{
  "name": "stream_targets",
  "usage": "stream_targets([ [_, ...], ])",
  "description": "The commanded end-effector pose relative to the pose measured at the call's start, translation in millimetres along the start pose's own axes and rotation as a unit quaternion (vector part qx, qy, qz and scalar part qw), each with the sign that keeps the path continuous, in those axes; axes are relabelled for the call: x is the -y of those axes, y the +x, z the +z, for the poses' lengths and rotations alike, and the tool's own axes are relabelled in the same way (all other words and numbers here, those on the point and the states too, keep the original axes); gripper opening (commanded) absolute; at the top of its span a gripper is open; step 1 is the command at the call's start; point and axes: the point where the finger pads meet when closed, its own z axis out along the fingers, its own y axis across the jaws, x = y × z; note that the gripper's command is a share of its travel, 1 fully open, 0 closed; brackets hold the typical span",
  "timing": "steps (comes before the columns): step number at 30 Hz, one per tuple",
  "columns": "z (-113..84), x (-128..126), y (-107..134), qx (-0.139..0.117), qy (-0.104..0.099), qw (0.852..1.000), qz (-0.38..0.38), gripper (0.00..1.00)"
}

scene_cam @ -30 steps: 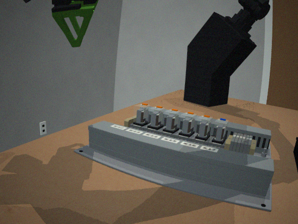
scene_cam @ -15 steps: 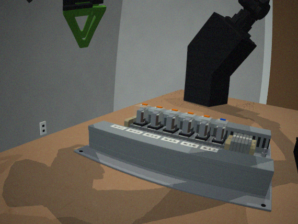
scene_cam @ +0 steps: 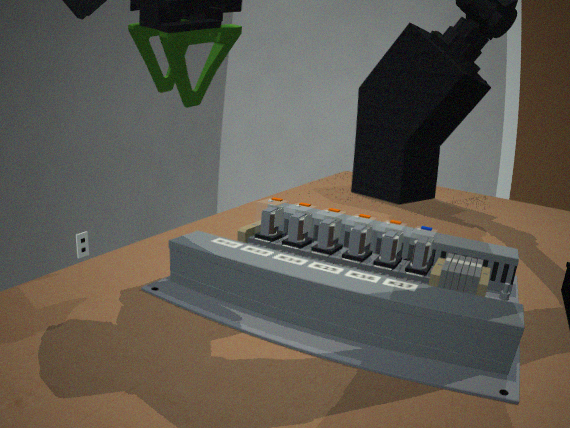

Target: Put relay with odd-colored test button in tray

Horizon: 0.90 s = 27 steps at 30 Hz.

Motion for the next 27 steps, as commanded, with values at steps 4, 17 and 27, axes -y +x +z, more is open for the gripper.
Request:
stream_targets([
  [4,-21.0,-22.8,-1.9,0.042,-0.005,0.989,-0.141,0.59],
  [17,-9.6,-37.3,15.5,0.072,-0.014,0.945,-0.32,0.59],
  [27,0.7,-52.4,31.6,0.093,-0.016,0.889,-0.449,0.59],
])
